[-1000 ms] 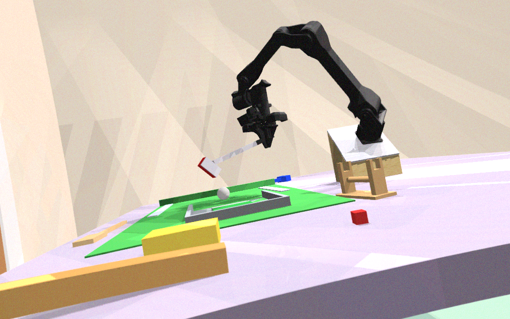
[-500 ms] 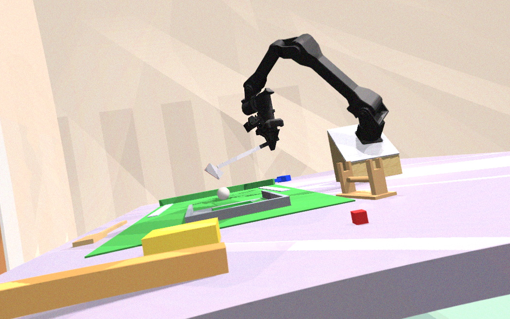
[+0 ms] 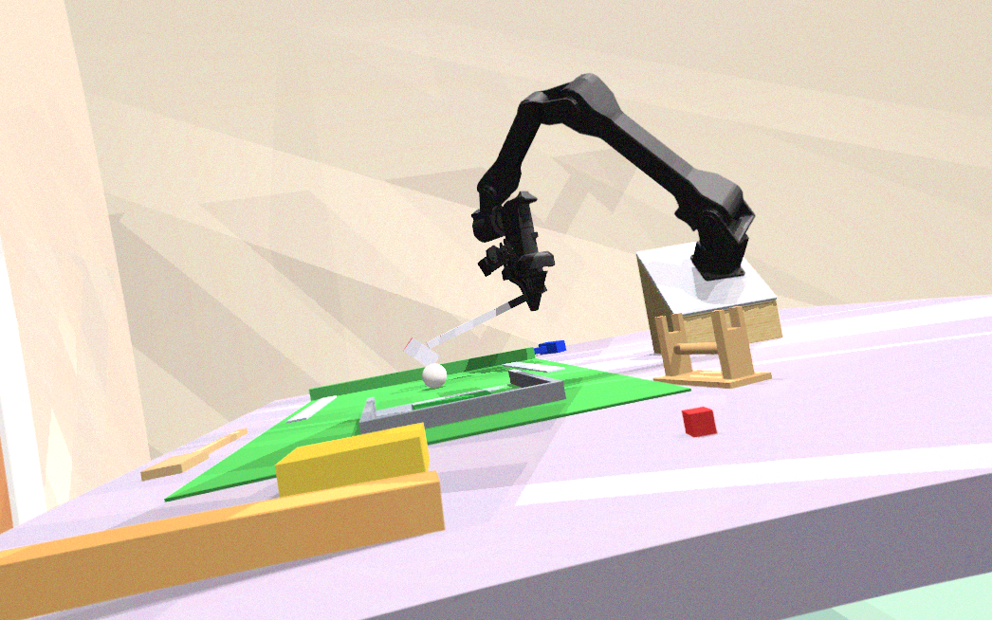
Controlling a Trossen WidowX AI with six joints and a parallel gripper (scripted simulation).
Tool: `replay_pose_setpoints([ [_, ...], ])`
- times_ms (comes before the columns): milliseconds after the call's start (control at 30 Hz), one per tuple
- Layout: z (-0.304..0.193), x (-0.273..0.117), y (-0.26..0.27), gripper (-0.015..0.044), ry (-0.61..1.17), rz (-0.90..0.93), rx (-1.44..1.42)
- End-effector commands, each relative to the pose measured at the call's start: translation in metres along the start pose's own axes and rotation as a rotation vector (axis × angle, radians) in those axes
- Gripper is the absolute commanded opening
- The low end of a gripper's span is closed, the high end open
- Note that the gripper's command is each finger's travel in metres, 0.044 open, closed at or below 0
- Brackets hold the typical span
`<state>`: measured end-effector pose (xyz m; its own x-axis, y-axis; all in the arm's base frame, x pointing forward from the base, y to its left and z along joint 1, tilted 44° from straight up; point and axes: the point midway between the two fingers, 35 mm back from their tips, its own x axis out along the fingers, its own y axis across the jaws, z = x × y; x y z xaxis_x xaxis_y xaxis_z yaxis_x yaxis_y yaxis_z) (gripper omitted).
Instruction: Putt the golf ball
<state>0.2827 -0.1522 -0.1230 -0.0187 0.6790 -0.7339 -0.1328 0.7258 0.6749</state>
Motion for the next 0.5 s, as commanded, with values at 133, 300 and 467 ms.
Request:
replay_pose_setpoints([
  [133,0.001,0.007,-0.001,0.0000,-0.014,-0.001,0.004],
  [300,0.002,0.015,-0.001,0.0000,-0.014,-0.001,0.004],
  [467,0.002,0.023,0.000,0.0000,-0.014,-0.001,0.004],
])
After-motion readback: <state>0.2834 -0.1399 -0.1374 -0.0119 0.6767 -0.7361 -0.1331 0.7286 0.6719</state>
